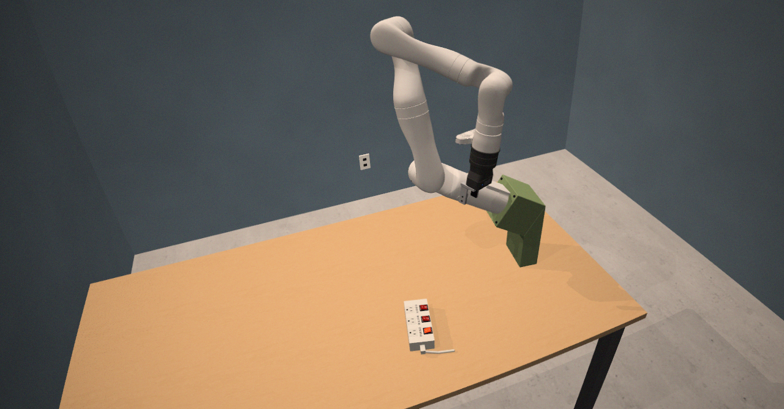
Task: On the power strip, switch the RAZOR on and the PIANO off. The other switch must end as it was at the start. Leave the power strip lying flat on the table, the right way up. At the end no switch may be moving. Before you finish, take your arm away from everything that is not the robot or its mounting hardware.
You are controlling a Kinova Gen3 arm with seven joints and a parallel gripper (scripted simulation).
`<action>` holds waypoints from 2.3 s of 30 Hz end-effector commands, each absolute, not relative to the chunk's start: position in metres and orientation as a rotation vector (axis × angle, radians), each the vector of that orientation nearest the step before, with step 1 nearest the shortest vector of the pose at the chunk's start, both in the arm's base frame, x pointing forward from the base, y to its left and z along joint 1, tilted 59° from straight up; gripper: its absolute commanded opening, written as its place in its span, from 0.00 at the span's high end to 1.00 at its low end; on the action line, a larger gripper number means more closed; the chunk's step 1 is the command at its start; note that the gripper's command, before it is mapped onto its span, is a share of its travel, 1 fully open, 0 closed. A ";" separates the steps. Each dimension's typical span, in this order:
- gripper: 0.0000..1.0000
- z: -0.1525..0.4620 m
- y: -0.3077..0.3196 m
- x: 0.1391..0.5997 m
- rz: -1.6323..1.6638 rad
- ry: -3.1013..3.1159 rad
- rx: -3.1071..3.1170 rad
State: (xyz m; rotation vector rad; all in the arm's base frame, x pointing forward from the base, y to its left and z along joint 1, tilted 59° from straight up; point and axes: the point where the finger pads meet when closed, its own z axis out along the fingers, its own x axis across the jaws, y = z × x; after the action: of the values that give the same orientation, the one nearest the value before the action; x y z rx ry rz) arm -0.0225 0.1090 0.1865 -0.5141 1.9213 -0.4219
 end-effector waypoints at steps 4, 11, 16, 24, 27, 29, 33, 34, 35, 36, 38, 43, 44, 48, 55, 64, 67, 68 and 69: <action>0.00 0.188 0.118 -0.013 -0.444 1.917 -0.531; 0.00 0.188 0.118 -0.013 -0.444 1.917 -0.531; 0.00 0.190 0.127 -0.004 -0.463 1.910 -0.554; 0.00 0.192 0.136 0.005 -0.482 1.904 -0.577; 0.00 0.192 0.136 0.005 -0.482 1.904 -0.577; 0.00 0.192 0.136 0.005 -0.482 1.904 -0.577; 0.00 0.193 0.144 0.014 -0.501 1.899 -0.601; 0.00 0.193 0.144 0.014 -0.501 1.899 -0.601; 0.00 0.193 0.144 0.014 -0.501 1.899 -0.601; 0.00 0.193 0.144 0.014 -0.501 1.899 -0.601; 0.00 0.193 0.144 0.014 -0.501 1.899 -0.601; 0.00 0.194 0.151 0.024 -0.520 1.893 -0.625; 0.00 0.194 0.151 0.024 -0.520 1.893 -0.625; 0.00 0.196 0.159 0.033 -0.539 1.887 -0.650; 0.00 0.196 0.159 0.033 -0.539 1.887 -0.650; 0.00 0.197 0.166 0.043 -0.558 1.882 -0.675; 0.00 0.198 0.172 0.053 -0.576 1.876 -0.701; 0.00 0.198 0.172 0.053 -0.576 1.876 -0.701; 0.00 0.198 0.172 0.053 -0.576 1.876 -0.701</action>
State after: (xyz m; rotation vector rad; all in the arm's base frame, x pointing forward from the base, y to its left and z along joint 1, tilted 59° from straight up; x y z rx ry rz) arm 0.0507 0.1730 0.1977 -0.7097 1.8714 -0.5686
